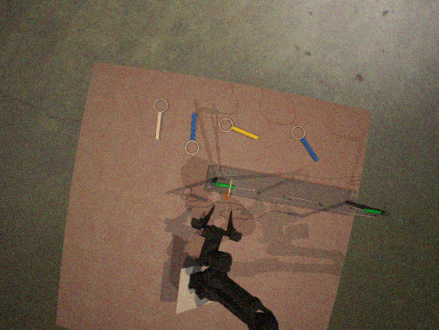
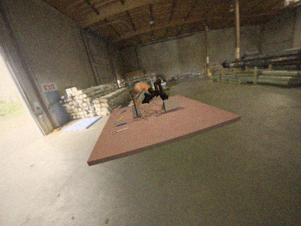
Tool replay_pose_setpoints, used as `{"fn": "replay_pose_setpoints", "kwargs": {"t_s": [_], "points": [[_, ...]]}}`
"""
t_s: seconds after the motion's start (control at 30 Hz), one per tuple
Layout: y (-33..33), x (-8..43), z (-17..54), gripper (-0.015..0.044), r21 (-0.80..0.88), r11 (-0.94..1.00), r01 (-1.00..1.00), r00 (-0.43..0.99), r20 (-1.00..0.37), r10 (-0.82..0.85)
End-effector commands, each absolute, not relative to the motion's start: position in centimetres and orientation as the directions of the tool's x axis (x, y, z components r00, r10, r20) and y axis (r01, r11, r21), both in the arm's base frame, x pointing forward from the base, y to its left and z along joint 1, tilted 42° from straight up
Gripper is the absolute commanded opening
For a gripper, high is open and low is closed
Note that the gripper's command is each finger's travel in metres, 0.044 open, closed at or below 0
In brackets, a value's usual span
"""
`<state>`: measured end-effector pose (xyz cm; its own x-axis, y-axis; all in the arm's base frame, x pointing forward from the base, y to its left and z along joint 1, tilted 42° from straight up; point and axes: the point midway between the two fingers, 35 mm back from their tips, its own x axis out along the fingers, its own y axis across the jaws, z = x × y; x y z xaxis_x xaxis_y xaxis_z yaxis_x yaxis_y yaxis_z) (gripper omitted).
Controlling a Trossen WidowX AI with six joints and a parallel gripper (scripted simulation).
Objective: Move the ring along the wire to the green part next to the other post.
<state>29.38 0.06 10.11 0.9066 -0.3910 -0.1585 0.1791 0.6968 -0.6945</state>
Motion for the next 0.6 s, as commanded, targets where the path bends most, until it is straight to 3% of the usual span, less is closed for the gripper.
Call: {"fn": "replay_pose_setpoints", "kwargs": {"t_s": [0.0, 0.57], "points": [[0.09, 28.27, 9.88, 0.0423, -0.697, 0.694, 0.179, 0.903, -0.164, -0.398], [0.09, 28.27, 9.88, 0.044, -0.697, 0.694, 0.179, 0.903, -0.164, -0.398]]}}
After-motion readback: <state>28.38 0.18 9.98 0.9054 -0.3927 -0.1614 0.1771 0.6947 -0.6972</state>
